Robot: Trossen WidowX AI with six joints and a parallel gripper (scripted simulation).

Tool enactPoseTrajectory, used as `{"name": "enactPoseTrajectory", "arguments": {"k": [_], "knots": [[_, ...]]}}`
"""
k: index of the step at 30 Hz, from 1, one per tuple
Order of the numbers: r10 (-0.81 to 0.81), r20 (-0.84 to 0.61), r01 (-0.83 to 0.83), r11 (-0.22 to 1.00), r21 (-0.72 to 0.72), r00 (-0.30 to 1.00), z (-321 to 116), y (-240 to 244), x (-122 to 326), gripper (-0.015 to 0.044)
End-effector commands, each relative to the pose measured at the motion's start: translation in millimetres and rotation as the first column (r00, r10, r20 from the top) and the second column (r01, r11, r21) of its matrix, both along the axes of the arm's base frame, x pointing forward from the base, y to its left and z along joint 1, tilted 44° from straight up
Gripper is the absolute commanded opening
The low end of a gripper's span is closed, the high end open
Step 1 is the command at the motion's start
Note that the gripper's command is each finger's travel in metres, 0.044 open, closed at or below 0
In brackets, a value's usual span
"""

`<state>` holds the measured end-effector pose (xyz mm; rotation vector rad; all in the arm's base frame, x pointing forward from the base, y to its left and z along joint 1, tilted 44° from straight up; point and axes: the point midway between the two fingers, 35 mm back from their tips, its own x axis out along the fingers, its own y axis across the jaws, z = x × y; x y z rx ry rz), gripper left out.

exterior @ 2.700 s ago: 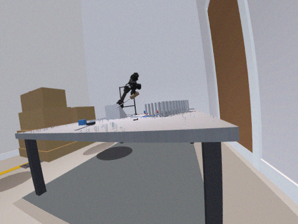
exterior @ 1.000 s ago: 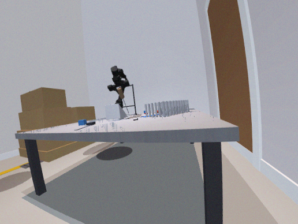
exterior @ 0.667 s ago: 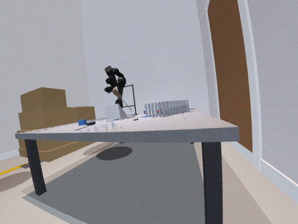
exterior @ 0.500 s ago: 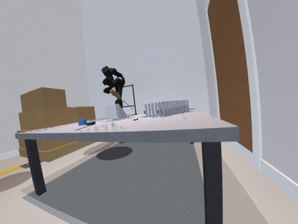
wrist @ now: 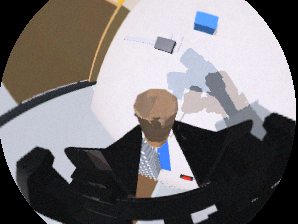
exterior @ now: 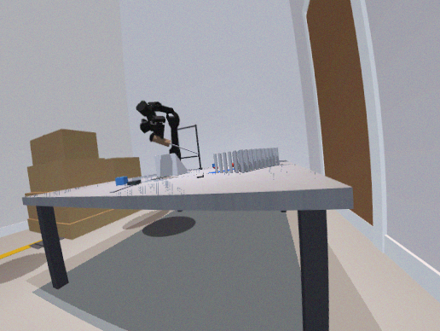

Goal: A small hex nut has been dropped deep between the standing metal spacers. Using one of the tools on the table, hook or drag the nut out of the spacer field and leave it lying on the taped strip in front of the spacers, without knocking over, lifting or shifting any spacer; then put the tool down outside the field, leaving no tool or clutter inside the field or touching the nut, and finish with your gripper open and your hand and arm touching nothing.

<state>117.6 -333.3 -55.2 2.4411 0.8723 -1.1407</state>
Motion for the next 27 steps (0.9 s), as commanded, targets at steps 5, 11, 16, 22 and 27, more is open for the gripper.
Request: {"name": "enactPoseTrajectory", "arguments": {"k": [5,11,16,22,27], "knots": [[-0.231,-0.078,0.24,0.961,0.135,0.97,-17,-10,-21,0.0],[-0.372,-0.155,0.4,0.888,0.227,0.915,-30,-12,-36,0.0],[-0.472,-0.229,0.523,0.8,0.294,0.851,-42,-13,-49,0.0],[-0.545,-0.3,0.622,0.703,0.345,0.783,-52,-13,-61,0.0],[-0.545,-0.3,0.622,0.703,0.345,0.783,-52,-13,-61,0.0]]}}
